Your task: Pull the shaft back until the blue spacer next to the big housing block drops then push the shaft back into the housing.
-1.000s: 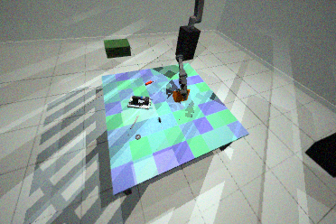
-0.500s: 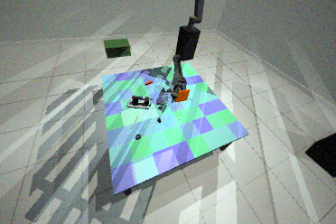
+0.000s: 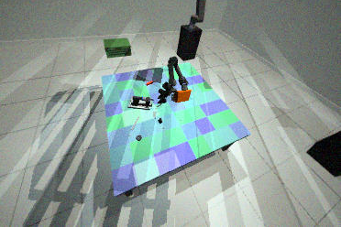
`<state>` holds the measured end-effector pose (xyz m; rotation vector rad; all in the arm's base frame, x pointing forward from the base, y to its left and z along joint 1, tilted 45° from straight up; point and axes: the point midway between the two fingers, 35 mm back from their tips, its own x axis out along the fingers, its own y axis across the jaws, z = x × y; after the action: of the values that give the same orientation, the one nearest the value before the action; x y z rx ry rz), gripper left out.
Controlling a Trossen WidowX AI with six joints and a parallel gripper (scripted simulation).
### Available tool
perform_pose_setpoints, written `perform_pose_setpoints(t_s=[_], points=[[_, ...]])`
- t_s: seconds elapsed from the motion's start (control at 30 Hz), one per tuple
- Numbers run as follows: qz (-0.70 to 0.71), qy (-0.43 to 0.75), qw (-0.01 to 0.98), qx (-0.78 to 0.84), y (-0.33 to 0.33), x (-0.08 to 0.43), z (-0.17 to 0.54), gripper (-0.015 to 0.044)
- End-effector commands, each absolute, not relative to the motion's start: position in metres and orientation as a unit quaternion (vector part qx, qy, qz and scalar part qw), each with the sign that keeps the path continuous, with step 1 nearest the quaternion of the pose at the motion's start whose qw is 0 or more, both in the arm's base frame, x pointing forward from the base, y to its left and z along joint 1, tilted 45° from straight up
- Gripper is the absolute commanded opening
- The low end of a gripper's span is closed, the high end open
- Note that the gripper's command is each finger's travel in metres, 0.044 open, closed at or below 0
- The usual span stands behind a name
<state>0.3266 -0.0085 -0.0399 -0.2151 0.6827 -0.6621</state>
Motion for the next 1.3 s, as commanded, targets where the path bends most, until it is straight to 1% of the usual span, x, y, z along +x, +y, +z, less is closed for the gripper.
perform_pose_setpoints(t_s=[0.0,1.27], points=[[-0.412,0.311,0.824,-0.236,-0.0667,0.3344,-0.0230,0.0440],[-0.412,0.311,0.824,-0.236,-0.0679,0.3376,-0.0226,0.0440]])
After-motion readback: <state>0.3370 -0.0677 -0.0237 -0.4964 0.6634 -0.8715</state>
